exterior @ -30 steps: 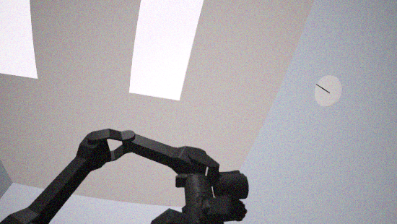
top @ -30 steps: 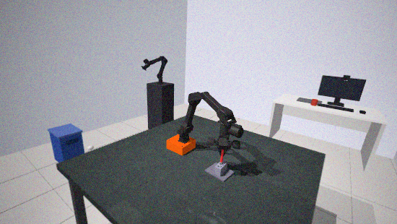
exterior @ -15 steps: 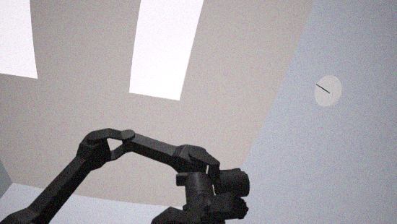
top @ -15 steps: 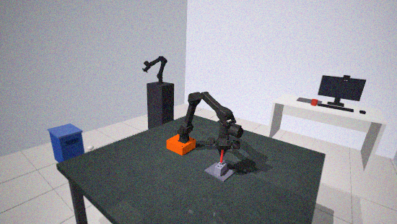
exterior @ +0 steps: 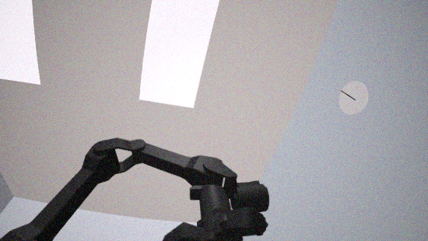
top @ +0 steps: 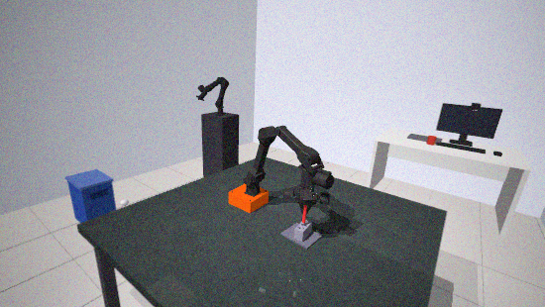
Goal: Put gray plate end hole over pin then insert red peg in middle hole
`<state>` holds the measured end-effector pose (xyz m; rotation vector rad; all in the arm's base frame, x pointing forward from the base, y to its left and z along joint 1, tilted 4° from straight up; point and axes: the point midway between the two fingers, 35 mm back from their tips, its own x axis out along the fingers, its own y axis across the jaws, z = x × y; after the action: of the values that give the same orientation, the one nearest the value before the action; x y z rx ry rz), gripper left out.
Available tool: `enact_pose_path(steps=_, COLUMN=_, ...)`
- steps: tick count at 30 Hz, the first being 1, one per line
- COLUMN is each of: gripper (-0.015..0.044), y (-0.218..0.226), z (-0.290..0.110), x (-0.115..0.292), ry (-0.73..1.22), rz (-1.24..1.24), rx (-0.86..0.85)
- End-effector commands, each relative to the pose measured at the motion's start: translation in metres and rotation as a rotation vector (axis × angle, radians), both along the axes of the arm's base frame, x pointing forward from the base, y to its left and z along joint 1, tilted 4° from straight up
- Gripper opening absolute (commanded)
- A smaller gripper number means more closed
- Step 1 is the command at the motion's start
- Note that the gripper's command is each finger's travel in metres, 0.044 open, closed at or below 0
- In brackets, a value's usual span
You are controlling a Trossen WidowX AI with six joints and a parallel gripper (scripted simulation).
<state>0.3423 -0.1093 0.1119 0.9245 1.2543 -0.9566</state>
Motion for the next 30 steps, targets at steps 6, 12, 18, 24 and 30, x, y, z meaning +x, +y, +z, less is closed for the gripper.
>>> enact_pose_path(steps=6, gripper=0.0, y=0.001, z=0.0, x=0.001, ry=0.0, rz=0.0, rx=0.0)
enact_pose_path(steps=12, gripper=0.0, y=0.001, z=0.0, x=0.002, ry=0.0, rz=0.0, rx=0.0)
enact_pose_path(steps=18, gripper=0.0, y=0.001, z=0.0, x=0.003, ry=0.0, rz=0.0, rx=0.0)
enact_pose_path(steps=24, gripper=0.0, y=0.001, z=-0.003, x=0.003, ry=-0.001, rz=0.001, rx=0.001)
enact_pose_path(steps=30, gripper=0.0, y=0.001, z=-0.012, x=0.003, ry=-0.002, rz=0.003, rx=0.002)
